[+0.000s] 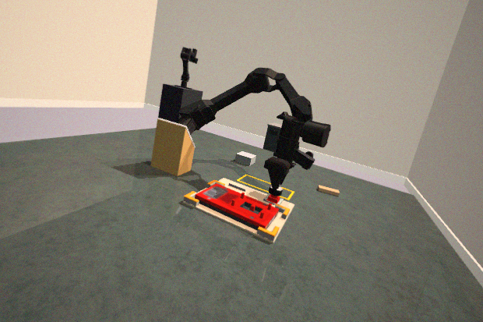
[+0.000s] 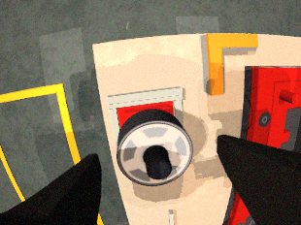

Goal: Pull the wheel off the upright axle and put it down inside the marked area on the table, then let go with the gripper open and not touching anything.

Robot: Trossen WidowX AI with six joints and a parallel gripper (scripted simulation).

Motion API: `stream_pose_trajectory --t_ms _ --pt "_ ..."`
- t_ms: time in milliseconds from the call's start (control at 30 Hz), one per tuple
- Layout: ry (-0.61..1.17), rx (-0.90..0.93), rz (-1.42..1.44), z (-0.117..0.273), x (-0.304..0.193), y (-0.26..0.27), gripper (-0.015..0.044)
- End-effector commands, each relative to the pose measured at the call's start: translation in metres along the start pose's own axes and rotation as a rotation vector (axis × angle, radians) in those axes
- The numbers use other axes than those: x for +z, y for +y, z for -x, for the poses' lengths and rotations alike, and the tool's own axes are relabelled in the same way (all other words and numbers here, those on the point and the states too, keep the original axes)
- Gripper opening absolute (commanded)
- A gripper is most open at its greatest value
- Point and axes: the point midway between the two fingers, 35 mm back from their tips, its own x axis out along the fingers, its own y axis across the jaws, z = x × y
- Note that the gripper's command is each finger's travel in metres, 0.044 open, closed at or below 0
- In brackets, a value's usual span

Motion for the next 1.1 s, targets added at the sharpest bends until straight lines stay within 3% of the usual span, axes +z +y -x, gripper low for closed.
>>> stream_pose_trajectory --t_ms 0,67,167,467,667,1067 --pt "0.005 0.009 -0.007 -0.0152 -0.0032 0.0017 0.0300" --pt "0.005 0.009 -0.007 -0.0152 -0.0032 0.0017 0.0300" --pt "0.012 0.003 -0.002 -0.0124 -0.0035 0.0017 0.0221" --pt "0.012 0.003 -0.002 -0.0124 -0.0035 0.0017 0.0161" --pt "0.012 0.003 -0.002 -0.0112 -0.0034 0.0017 0.0004" --pt "0.011 0.003 -0.002 -0.0073 -0.0032 0.0015 0.0000"
